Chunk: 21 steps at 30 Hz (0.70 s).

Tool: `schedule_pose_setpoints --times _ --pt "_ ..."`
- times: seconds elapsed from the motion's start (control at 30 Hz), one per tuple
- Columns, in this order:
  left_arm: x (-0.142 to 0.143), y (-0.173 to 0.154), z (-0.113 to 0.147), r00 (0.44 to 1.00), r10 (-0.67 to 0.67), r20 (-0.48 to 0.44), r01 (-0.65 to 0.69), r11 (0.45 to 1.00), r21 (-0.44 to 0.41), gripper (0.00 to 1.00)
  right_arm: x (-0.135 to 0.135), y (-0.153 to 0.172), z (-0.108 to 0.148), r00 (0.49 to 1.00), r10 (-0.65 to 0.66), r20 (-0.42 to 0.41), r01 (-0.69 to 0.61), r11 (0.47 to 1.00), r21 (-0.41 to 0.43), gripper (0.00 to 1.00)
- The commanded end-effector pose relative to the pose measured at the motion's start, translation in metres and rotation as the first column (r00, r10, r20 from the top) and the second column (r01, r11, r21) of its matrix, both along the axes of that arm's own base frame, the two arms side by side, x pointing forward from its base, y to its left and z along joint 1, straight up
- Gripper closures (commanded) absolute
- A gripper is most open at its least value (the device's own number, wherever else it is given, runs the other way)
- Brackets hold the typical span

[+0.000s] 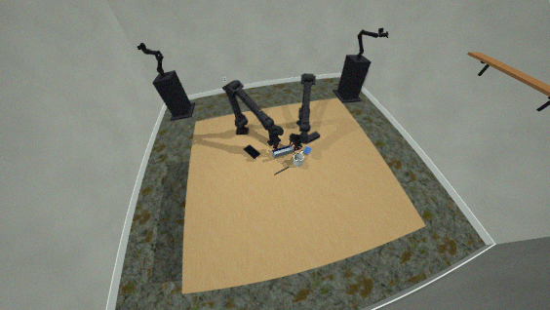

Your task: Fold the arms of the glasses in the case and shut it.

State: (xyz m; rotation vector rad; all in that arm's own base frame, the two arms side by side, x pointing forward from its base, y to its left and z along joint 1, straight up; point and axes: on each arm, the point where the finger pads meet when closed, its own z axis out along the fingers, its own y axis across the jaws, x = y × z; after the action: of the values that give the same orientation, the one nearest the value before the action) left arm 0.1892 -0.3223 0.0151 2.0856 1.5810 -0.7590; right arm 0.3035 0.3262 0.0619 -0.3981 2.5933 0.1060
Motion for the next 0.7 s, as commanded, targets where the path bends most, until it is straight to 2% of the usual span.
schedule_pose_setpoints --times 0.0,0.13,0.33,0.37,0.47,0.5,0.53,0.67 --pt "-0.002 0.002 0.003 1.000 -0.009 0.005 0.009 1.000 -0.002 0.43 0.009 0.002 0.001 1.000 0.002 0.014 -0.002 1.000 0.015 1.00" --pt "-0.002 0.002 0.003 1.000 -0.009 0.005 0.009 1.000 -0.002 0.43 0.009 0.001 -0.007 1.000 0.002 0.007 -0.002 1.000 0.007 1.00" --pt "-0.002 0.002 0.003 1.000 -0.009 0.005 0.009 1.000 -0.002 0.43 0.014 0.003 0.009 0.999 0.002 0.035 -0.003 0.999 0.038 1.00" --pt "-0.002 0.002 0.003 1.000 -0.009 0.005 0.009 1.000 -0.002 0.43 0.016 0.007 0.021 0.999 0.004 0.035 -0.005 0.999 0.041 1.00" --pt "-0.002 0.002 0.003 1.000 -0.009 0.005 0.009 1.000 -0.002 0.43 0.014 0.010 0.022 0.999 0.012 0.036 -0.013 0.999 0.042 1.00" --pt "-0.002 0.002 0.003 1.000 -0.009 0.005 0.009 1.000 -0.002 0.43 0.012 0.010 0.015 0.999 0.008 0.036 -0.010 0.999 0.041 1.00" --pt "-0.002 0.002 0.003 1.000 -0.009 0.005 0.009 1.000 -0.002 0.43 0.011 0.019 0.026 0.999 0.012 0.049 -0.015 0.998 0.061 1.00" --pt "-0.002 0.002 0.003 1.000 -0.009 0.005 0.009 1.000 -0.002 0.43 0.010 0.017 0.027 0.999 -0.001 0.044 -0.001 0.998 0.060 1.00"
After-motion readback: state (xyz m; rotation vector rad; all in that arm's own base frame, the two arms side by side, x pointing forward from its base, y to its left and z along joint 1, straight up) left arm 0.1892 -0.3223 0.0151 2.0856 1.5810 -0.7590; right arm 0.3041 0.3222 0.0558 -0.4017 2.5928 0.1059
